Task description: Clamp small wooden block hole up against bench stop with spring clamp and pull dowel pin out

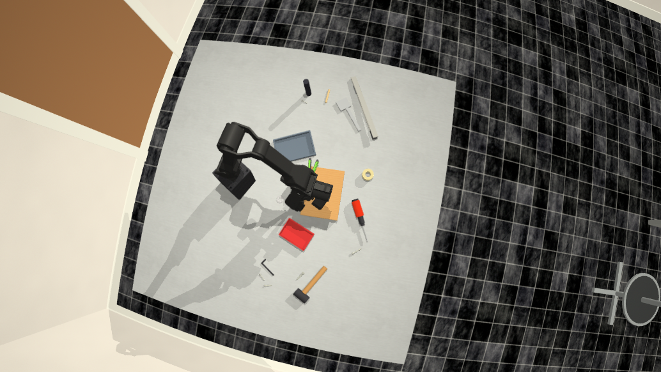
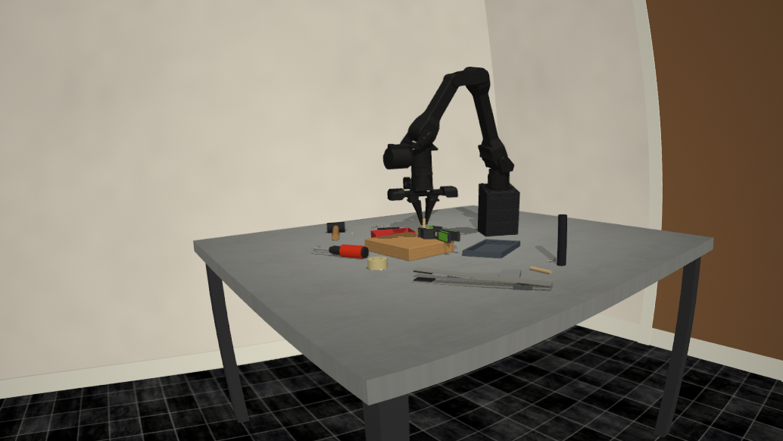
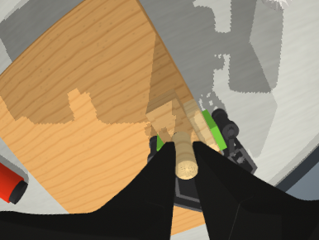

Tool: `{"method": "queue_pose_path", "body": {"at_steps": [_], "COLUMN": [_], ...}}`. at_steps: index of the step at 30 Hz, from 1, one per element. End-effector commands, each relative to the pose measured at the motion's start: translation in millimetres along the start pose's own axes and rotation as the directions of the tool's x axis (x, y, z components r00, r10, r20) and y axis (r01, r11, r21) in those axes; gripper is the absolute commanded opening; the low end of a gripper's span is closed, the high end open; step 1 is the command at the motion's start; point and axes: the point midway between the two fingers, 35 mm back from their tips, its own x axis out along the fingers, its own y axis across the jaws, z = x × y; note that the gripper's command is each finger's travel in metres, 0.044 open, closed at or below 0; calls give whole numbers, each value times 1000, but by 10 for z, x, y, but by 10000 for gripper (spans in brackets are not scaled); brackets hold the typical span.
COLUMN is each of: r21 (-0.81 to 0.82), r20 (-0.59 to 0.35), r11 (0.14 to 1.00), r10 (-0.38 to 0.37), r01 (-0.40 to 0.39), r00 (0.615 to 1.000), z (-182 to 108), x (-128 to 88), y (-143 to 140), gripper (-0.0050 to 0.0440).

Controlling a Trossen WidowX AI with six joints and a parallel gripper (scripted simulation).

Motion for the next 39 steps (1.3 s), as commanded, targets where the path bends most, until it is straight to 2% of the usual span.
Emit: {"method": "queue_pose_path", "body": {"at_steps": [1,9,11,14,26,28,36,39], "r21": [-115,-343,-343,-430,-740,-740,-873,-897], "r20": [-1,-1,-1,-1,-1,-1,-1,-1], "r11": [993,939,939,903,673,673,487,442], "r10": [2,2,2,2,2,2,2,2], "r01": [-2,-2,-2,-2,-2,-2,-2,-1], "r00": [1000,1000,1000,1000,1000,1000,1000,1000], "z": [-2,-2,-2,-2,-2,-2,-2,-2], "x": [-19,-21,-21,-22,-25,-25,-28,-29], "y": [3,3,3,3,3,3,3,3], "gripper": [0,0,0,0,0,0,0,0]}}
